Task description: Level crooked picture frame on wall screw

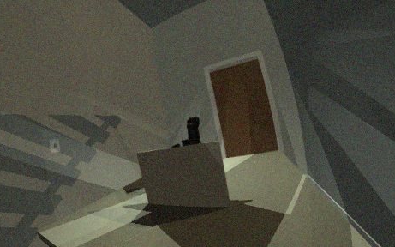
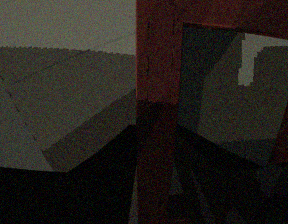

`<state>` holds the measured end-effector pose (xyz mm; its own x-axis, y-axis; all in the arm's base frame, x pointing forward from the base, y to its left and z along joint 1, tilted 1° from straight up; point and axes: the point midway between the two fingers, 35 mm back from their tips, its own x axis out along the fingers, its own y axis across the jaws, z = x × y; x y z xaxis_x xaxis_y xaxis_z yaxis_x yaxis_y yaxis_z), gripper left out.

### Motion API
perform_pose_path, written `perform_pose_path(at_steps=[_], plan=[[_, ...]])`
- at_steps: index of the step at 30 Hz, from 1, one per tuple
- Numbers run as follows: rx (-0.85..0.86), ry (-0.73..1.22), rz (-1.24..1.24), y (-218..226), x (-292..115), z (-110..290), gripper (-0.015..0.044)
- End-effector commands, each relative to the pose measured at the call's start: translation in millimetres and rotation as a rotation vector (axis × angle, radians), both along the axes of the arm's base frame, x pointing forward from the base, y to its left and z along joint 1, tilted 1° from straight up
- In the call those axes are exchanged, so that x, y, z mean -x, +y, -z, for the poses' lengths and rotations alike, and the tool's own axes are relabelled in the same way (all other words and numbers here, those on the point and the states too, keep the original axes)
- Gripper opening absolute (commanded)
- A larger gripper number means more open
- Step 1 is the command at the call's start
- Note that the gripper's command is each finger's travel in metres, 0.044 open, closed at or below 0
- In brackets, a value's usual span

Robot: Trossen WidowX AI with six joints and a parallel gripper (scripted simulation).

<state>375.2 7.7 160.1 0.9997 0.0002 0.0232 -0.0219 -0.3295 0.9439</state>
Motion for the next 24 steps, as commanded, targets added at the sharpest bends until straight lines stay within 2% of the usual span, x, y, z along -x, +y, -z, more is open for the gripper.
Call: perform_pose_path(at_steps=[1, 24], plan=[[-0.003, -0.017, -0.001, 0.5, -0.3, -6.2, 0.0000], [-0.003, -0.017, -0.001, 5.7, -0.2, -8.1, 0.0000]])
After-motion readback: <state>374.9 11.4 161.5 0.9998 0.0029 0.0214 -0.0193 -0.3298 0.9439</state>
